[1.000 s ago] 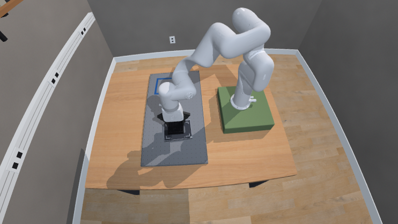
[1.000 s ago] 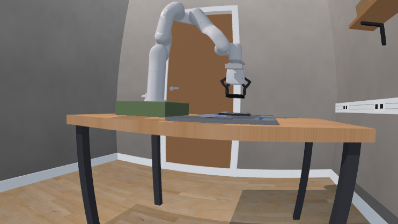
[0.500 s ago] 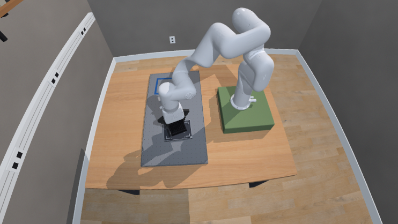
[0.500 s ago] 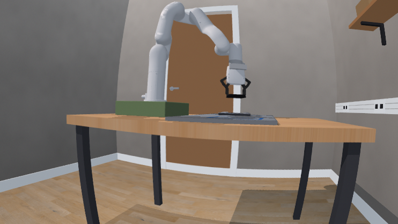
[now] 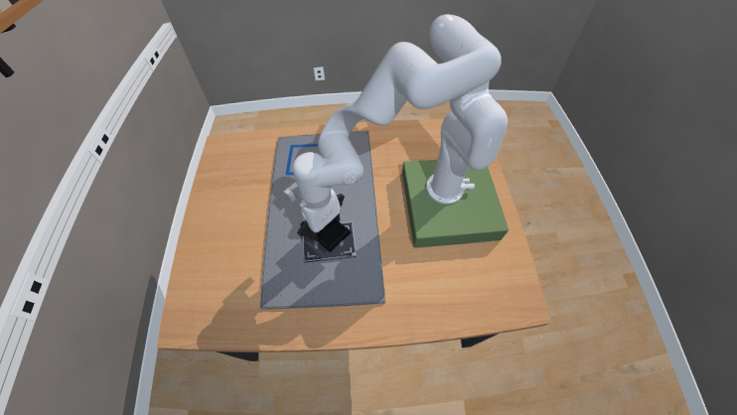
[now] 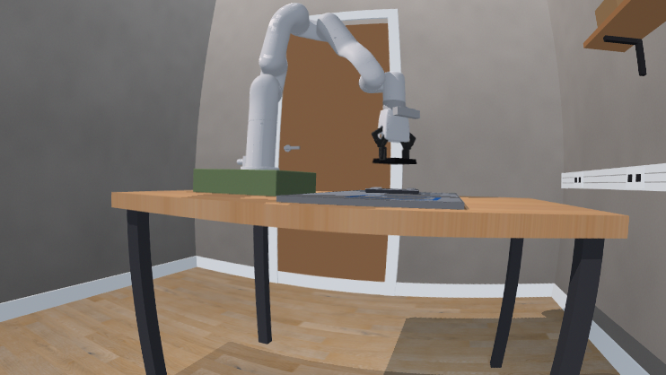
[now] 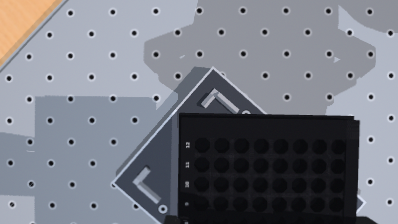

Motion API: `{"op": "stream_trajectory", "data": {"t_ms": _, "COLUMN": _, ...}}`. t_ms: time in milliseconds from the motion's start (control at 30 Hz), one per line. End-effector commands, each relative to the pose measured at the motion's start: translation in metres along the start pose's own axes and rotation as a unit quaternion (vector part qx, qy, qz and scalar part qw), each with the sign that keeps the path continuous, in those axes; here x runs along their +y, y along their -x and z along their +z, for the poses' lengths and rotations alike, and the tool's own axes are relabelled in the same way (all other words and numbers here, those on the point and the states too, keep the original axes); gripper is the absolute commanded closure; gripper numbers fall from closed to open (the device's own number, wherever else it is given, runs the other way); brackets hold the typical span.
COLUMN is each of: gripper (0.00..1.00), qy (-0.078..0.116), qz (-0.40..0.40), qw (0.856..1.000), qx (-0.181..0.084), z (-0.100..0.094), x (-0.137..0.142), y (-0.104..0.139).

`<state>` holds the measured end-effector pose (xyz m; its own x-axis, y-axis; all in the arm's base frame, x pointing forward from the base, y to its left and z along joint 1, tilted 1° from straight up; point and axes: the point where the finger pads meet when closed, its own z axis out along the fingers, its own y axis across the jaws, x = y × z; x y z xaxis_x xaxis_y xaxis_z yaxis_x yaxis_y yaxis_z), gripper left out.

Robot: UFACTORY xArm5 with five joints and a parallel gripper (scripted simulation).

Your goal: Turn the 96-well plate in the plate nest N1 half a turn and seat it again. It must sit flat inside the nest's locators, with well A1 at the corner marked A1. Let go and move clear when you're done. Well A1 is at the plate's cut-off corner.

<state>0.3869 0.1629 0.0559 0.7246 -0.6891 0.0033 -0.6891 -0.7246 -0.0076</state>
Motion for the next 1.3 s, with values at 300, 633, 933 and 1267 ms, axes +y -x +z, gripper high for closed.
{"op": "stream_trajectory", "data": {"t_ms": 300, "gripper": 1.00, "qy": 0.000, "qz": -0.219, "qw": 0.976, "qx": 0.003, "z": -0.0012, "x": -0.0012, "y": -0.0006}}
{"op": "stream_trajectory", "data": {"t_ms": 633, "gripper": 1.00, "qy": 0.000, "qz": -0.363, "qw": 0.932, "qx": 0.003, "z": -0.0012, "x": -0.0012, "y": -0.0007}}
{"op": "stream_trajectory", "data": {"t_ms": 933, "gripper": 1.00, "qy": 0.000, "qz": -0.421, "qw": 0.907, "qx": 0.003, "z": -0.0012, "x": -0.0012, "y": -0.0007}}
{"op": "stream_trajectory", "data": {"t_ms": 1267, "gripper": 1.00, "qy": 0.000, "qz": -0.421, "qw": 0.907, "qx": 0.003, "z": -0.0012, "x": -0.0012, "y": -0.0007}}
